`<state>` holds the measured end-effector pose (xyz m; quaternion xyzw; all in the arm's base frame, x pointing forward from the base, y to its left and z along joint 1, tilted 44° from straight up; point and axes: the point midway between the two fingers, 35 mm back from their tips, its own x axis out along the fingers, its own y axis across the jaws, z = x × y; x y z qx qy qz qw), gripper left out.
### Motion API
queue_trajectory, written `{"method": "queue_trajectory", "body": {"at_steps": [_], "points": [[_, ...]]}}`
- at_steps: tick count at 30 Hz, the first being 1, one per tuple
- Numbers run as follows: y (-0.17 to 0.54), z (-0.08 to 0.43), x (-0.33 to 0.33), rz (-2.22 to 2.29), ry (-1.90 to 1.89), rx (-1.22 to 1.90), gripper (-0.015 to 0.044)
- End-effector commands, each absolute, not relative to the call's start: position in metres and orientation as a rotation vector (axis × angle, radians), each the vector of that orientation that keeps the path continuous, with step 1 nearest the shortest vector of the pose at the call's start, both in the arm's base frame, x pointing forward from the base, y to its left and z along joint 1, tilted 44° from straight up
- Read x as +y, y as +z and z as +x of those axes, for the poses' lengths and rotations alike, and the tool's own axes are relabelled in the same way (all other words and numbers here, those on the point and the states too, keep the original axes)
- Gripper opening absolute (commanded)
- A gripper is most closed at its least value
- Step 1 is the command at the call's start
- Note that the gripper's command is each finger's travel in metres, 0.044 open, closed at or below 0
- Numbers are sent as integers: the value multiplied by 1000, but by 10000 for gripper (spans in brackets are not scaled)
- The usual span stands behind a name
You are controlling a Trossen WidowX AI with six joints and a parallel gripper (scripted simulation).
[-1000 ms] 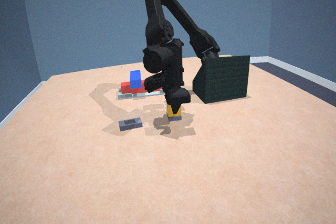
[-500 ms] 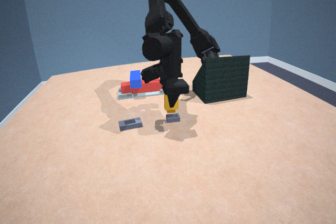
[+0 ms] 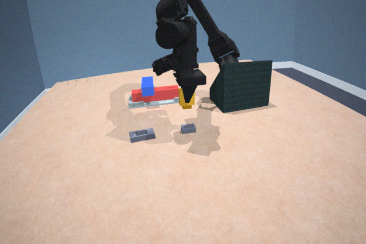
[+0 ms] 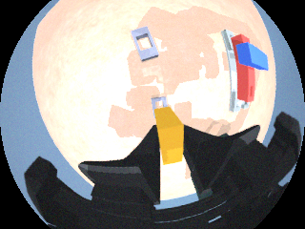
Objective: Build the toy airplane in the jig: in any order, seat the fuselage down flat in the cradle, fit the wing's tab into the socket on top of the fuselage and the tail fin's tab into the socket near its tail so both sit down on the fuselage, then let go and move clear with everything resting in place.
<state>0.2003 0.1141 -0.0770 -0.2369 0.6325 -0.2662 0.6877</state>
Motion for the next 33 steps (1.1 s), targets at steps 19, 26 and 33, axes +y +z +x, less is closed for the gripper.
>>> {"method": "queue_trajectory", "body": {"at_steps": [19, 26, 33], "points": [[-27, 190, 149, -526, -623, 1433, 0], [-16, 200, 137, -520, -608, 1441, 0], [-3, 210, 121, -513, -592, 1447, 0]]}}
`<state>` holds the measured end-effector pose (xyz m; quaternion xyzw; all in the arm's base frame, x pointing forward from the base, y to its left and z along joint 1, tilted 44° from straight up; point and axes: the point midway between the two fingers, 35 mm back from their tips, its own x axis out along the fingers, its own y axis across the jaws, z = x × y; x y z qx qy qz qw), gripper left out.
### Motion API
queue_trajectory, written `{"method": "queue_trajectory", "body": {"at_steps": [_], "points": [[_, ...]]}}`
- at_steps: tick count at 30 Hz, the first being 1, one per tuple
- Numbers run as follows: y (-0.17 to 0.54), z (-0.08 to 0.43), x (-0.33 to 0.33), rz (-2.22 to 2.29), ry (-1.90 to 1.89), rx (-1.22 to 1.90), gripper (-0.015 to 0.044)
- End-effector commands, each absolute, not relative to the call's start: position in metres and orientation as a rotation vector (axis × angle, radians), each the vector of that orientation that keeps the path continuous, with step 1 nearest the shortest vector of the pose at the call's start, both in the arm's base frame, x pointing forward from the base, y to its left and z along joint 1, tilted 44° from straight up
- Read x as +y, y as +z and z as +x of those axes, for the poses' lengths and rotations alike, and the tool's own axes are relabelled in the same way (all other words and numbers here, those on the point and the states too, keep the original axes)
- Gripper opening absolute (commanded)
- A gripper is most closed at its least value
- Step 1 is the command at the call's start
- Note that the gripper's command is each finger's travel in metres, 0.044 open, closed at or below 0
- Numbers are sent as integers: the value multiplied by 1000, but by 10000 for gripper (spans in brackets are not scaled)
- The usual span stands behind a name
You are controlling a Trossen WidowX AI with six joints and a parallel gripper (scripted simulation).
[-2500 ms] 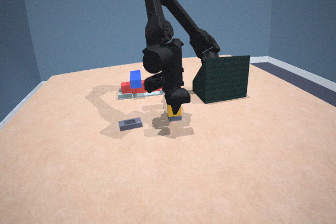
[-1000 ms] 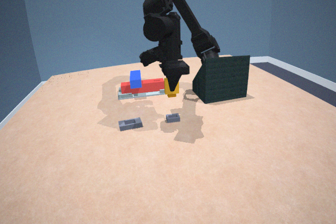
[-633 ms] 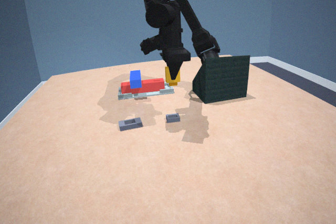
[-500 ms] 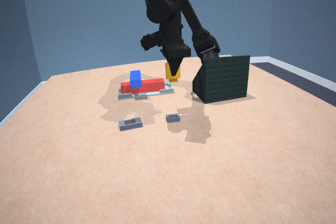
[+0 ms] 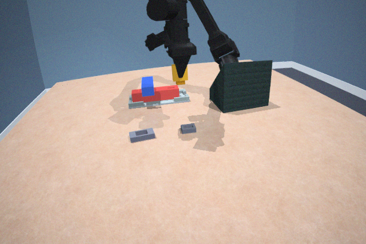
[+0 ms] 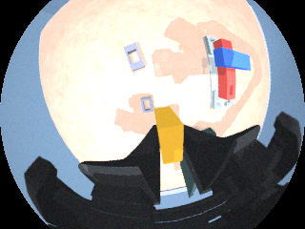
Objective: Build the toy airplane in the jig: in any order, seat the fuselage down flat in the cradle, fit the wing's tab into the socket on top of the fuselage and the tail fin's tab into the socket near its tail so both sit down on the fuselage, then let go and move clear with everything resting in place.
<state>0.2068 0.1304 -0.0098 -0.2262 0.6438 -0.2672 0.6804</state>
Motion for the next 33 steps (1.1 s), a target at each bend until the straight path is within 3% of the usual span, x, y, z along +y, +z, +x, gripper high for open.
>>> {"method": "queue_trajectory", "body": {"at_steps": [1, 33], "points": [[-1, 212, 118, -512, -590, 1447, 0], [56, 233, 30, -508, -562, 1445, 0]]}}
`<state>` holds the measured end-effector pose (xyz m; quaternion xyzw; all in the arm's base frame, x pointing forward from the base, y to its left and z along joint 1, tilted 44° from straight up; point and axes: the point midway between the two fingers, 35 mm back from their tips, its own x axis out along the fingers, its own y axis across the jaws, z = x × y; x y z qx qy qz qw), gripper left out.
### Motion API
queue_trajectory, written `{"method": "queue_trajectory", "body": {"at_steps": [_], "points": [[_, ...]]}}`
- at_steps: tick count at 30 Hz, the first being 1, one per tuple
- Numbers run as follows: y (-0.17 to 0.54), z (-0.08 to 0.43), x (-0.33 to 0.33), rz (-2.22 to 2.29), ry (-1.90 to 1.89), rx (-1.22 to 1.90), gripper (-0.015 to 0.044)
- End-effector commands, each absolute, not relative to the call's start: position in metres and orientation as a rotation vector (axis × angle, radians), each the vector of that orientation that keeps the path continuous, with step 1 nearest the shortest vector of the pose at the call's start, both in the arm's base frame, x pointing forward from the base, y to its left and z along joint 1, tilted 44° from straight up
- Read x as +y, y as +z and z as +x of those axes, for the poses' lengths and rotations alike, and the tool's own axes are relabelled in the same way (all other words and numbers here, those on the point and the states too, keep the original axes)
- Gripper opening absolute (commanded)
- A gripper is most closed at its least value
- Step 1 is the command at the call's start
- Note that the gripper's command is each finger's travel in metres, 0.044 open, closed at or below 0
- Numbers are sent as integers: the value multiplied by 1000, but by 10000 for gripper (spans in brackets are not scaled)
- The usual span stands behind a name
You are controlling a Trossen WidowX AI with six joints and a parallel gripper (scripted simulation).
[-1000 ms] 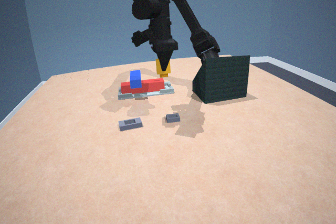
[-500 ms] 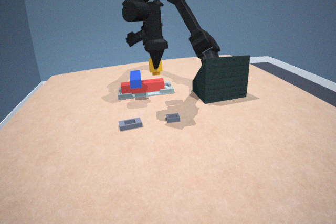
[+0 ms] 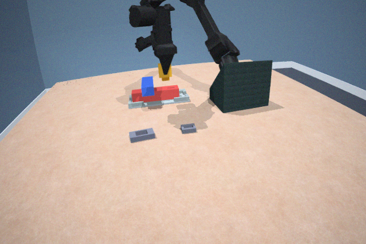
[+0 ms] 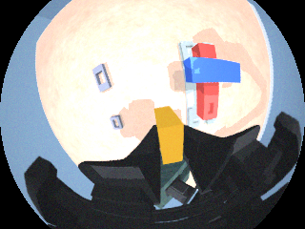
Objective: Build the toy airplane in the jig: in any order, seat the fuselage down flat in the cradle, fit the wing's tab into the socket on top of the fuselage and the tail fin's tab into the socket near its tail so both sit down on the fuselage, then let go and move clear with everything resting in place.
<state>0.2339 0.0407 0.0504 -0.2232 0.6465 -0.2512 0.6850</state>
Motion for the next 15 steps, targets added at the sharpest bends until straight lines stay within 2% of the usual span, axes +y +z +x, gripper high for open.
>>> {"method": "queue_trajectory", "body": {"at_steps": [1, 15], "points": [[58, 232, 27, -508, -562, 1444, 0], [79, 227, -13, -520, -576, 1438, 0]]}}
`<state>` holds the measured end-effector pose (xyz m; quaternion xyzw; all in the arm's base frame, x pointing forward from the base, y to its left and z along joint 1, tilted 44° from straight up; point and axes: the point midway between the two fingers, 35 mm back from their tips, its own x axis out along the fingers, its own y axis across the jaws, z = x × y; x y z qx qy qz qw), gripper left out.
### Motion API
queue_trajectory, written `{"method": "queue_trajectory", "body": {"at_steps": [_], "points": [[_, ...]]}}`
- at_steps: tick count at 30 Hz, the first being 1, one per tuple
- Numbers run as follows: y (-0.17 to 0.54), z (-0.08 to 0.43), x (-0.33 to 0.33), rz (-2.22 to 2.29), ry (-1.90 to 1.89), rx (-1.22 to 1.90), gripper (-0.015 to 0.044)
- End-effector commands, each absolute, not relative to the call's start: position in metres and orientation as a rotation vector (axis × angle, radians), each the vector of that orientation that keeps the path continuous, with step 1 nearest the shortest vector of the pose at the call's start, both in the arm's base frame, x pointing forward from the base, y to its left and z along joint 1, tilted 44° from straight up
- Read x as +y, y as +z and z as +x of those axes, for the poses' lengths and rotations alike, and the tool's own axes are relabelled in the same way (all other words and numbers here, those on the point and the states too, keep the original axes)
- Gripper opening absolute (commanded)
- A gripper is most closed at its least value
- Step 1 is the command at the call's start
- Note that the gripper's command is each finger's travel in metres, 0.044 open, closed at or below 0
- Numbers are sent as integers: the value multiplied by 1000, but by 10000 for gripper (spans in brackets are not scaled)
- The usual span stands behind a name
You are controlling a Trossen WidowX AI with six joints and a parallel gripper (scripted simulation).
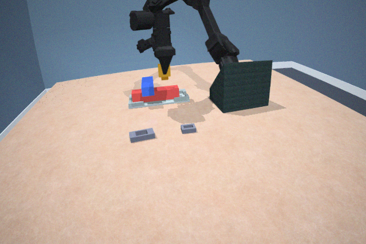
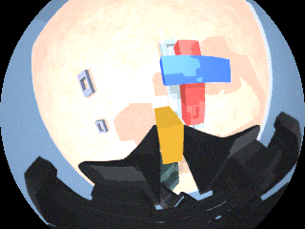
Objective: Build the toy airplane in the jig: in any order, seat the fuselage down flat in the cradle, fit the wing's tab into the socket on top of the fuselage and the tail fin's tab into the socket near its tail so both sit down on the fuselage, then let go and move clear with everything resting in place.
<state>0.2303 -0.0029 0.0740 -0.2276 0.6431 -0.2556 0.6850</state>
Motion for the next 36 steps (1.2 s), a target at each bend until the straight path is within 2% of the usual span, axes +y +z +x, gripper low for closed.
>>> {"method": "queue_trajectory", "body": {"at_steps": [1, 23, 26, 36], "points": [[80, 226, -16, -521, -578, 1437, 0], [106, 201, -71, -552, -626, 1435, 0], [107, 201, -71, -552, -626, 1435, 65], [107, 201, -71, -552, -626, 1435, 65]]}}
